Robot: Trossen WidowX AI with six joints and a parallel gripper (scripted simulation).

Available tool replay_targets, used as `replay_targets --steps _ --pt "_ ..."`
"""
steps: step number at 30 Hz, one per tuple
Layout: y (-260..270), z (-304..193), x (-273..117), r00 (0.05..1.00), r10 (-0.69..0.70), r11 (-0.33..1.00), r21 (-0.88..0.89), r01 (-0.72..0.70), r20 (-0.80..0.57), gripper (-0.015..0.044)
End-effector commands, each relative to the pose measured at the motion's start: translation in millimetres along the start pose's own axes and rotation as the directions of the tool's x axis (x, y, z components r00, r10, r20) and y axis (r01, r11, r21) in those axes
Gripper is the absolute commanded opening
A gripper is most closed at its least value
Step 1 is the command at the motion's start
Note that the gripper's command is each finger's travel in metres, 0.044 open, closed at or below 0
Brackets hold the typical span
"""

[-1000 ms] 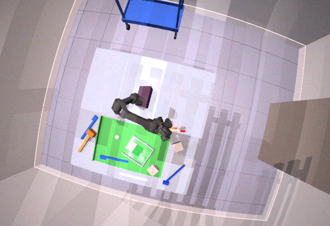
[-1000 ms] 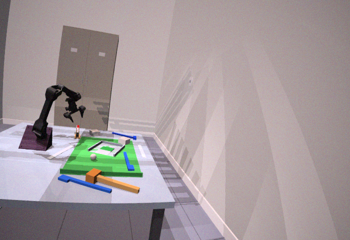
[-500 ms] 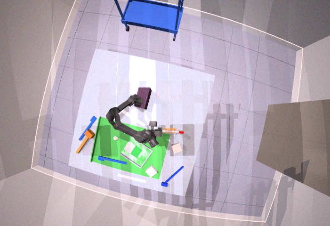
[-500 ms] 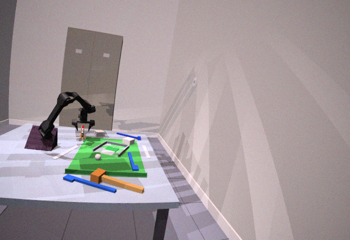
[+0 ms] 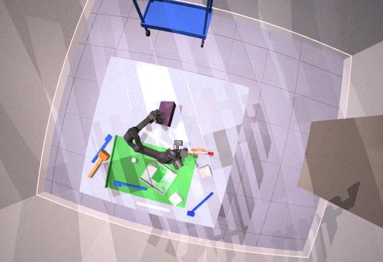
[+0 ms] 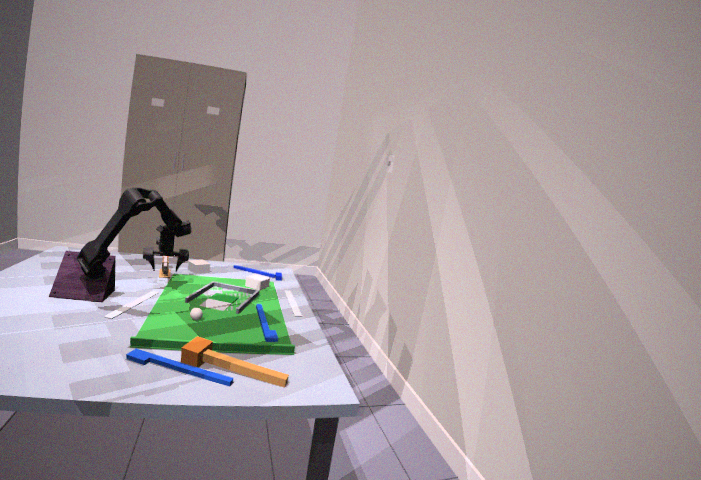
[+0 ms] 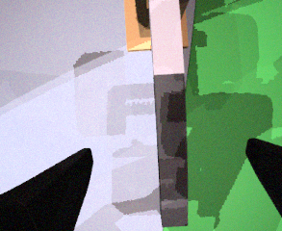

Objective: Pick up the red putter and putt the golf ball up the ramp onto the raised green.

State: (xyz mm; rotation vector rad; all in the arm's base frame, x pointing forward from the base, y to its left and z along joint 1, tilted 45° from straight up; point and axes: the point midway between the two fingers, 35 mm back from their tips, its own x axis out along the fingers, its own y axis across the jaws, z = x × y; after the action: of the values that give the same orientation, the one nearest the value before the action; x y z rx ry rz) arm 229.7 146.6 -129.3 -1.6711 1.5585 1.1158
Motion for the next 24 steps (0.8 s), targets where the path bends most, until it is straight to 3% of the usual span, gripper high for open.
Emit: replay_targets --steps 1,20,24 --pt "0 -2 5 1.0 -0.002 1.0 -0.005 0.002 -0.005 0.044" --pt "0 -8 28 1.0 -0.002 1.0 -0.004 0.002 -0.006 0.044" --pt "0 -7 25 1.0 0.0 1.0 -0.001 0.0 -0.001 0.0335"
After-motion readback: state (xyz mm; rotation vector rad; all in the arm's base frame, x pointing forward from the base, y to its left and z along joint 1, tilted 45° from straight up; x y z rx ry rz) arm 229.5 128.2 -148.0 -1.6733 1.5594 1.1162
